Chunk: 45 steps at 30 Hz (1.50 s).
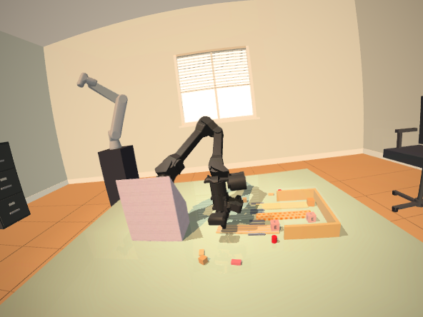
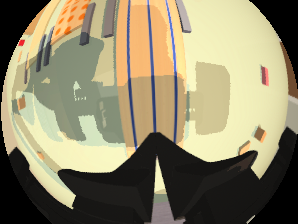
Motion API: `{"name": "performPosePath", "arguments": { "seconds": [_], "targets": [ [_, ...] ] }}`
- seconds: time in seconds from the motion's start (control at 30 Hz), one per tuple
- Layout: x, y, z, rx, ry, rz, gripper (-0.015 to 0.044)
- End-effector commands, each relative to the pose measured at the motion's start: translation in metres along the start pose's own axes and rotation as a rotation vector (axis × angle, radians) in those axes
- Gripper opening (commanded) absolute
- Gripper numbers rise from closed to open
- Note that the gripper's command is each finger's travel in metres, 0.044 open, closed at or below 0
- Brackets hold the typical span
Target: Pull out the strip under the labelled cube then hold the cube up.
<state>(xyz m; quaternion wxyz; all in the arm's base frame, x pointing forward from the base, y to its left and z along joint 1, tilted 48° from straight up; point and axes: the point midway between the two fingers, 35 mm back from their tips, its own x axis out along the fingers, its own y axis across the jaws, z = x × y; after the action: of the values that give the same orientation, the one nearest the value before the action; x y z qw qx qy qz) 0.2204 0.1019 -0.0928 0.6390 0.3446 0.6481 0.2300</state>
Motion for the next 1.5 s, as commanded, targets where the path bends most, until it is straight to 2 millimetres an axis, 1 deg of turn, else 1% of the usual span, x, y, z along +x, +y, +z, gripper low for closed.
{"name": "performPosePath", "arguments": {
  "seconds": [0.0,0.33,1.47],
  "targets": [
    [0.003,0.0,-0.017,0.015,0.033,0.0,0.0],
    [0.003,0.0,-0.027,0.015,0.033,0.0,0.0],
    [0.003,0.0,-0.028,0.015,0.033,0.0,0.0]
  ]
}}
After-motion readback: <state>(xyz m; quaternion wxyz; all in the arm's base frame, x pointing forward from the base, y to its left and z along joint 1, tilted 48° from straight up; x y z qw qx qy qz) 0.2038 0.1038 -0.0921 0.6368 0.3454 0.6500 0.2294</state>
